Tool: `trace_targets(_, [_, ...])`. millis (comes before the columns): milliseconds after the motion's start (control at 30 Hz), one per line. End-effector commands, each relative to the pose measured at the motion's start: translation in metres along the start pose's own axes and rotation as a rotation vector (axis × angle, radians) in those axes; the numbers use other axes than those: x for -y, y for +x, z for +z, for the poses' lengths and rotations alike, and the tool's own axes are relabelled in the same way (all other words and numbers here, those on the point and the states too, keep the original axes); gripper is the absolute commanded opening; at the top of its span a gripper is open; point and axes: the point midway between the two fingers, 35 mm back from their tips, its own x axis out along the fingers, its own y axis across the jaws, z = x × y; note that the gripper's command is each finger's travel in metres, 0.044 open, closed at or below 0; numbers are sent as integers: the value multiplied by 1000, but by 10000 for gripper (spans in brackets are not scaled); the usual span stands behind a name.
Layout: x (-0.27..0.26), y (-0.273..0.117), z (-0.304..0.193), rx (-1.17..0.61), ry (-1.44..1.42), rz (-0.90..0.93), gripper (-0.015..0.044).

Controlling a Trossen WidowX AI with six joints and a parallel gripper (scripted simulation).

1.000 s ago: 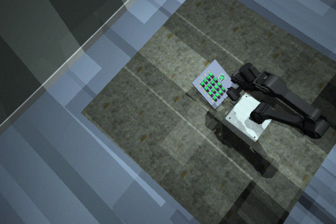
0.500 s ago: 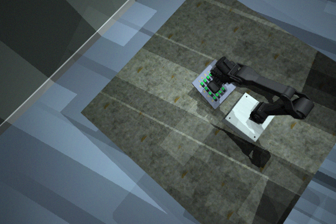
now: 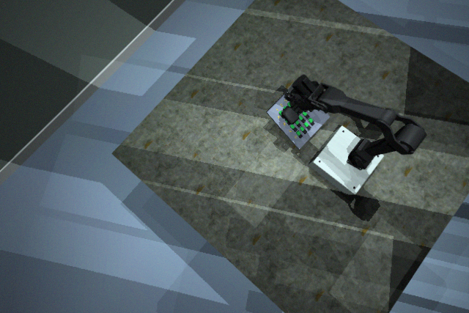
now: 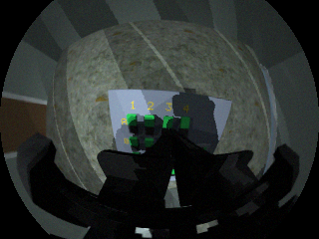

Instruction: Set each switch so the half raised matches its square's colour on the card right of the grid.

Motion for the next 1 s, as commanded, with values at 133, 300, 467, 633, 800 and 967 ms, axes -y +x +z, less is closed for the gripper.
trace_targets(133, [0, 13, -2, -6, 1, 0, 0])
trace_targets(300, [0, 15, -2, -6, 1, 0, 0])
trace_targets(467, [0, 23, -1, -6, 1, 0, 0])
trace_targets(633, [0, 27, -1, -6, 1, 0, 0])
trace_targets(800, [0, 27, -1, -6, 1, 0, 0])
trace_targets(967, [0, 27, -1, -6, 1, 0, 0])
